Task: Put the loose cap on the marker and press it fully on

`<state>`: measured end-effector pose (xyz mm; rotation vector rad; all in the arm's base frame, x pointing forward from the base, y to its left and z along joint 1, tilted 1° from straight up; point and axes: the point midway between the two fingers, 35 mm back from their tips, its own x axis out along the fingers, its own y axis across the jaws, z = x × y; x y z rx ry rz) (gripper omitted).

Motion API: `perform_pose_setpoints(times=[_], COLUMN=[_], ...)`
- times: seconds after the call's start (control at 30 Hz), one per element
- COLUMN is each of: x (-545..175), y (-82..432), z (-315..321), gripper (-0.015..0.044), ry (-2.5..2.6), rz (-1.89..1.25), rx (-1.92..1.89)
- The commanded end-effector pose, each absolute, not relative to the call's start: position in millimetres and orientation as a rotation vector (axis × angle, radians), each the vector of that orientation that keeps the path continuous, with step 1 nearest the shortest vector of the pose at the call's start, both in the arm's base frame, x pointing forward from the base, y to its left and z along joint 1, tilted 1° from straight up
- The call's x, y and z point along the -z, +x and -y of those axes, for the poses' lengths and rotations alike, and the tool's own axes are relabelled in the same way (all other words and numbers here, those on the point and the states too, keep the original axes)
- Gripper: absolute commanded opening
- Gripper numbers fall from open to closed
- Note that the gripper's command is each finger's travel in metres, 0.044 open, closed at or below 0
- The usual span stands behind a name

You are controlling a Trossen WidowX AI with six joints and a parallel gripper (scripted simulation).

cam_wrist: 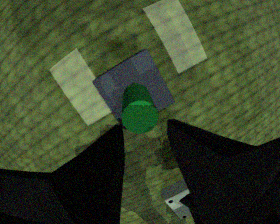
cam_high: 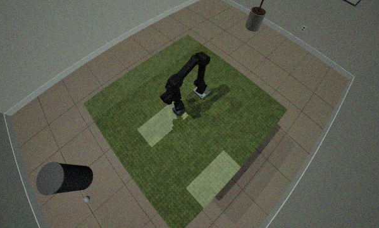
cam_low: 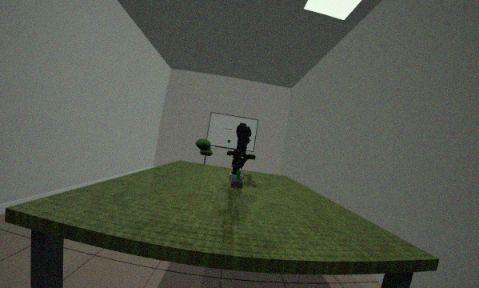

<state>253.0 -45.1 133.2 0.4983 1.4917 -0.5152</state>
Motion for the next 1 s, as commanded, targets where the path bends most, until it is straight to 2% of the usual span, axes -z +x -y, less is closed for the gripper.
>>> perform_pose_setpoints(times=[0.0,0.07,0.97], x=[-145,-145,-120], y=[253,253,253], z=[43,43,44], gripper=[0.0046,0.0000,0.0000], ry=[0.144,0.144,0.144], rz=[-1.546,-1.546,-1.546], rx=[0.173,0.173,0.173])
